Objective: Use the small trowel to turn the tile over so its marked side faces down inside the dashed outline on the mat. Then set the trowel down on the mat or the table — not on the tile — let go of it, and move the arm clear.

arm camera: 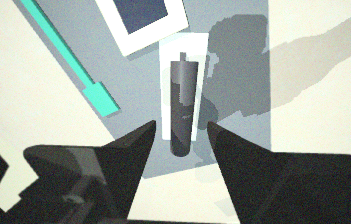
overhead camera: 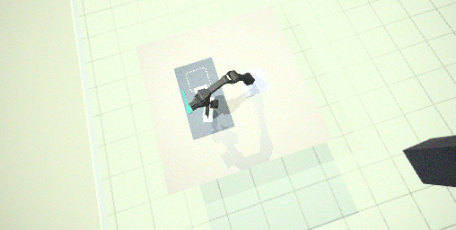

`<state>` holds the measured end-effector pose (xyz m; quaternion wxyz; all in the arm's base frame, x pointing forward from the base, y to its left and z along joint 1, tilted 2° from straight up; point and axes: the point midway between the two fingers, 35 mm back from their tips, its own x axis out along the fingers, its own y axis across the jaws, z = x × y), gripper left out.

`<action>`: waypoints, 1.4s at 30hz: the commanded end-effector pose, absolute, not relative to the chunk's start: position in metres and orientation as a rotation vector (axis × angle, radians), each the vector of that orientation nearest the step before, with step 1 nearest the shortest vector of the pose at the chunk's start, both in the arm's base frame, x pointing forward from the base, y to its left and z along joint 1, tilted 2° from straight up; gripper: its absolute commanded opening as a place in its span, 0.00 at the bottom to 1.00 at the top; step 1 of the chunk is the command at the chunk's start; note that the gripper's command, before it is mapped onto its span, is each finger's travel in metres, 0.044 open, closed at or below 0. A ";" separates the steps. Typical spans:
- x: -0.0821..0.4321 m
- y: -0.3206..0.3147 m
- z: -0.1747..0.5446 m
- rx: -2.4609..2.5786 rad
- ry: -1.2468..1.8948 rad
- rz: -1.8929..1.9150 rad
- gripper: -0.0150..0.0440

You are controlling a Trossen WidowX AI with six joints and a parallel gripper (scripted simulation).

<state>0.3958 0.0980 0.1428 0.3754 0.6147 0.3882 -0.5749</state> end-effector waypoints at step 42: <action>0.396 0.099 0.106 1.567 0.992 -1.485 0.47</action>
